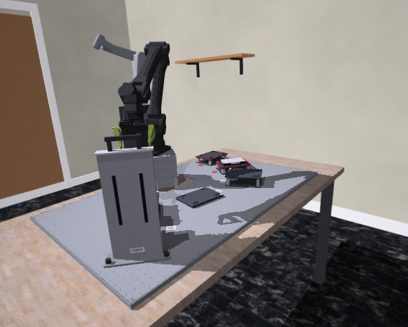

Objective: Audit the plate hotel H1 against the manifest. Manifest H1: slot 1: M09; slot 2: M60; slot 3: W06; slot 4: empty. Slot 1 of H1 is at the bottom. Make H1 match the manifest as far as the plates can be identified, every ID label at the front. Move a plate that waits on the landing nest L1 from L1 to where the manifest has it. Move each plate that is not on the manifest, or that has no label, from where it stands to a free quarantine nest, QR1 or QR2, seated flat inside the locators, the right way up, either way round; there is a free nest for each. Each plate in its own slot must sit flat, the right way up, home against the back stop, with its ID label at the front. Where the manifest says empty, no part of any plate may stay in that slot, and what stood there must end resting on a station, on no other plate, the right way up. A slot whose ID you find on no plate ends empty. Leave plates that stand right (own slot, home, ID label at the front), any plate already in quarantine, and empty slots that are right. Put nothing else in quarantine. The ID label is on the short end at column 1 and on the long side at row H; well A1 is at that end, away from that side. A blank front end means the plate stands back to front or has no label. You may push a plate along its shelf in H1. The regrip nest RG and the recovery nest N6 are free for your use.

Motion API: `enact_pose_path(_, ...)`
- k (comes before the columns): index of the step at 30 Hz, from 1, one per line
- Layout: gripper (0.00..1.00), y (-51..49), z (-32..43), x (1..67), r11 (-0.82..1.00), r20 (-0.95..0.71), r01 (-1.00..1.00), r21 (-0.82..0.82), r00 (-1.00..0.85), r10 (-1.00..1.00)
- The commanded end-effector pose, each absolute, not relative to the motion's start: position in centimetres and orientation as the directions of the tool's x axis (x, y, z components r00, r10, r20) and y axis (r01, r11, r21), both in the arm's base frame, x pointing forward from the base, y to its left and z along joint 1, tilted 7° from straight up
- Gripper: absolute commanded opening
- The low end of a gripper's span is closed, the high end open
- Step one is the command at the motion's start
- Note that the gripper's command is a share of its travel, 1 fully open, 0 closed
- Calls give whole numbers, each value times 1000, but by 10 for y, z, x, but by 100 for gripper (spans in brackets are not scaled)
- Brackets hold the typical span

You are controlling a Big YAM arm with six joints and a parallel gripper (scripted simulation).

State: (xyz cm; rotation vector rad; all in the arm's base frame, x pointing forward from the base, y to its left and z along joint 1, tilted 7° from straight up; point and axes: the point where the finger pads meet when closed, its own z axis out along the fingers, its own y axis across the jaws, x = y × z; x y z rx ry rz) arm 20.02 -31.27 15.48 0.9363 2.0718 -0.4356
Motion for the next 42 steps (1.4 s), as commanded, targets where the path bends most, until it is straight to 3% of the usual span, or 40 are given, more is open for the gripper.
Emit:
enact_pose_path(1,100,-317,153,203,669,-797,743,9,-399,453)
enact_pose_path(30,100,-319,111,208,668,-796,744,16,-396,459)
enact_pose_path(42,100,-346,132,230,669,-821,743,8,-378,429)
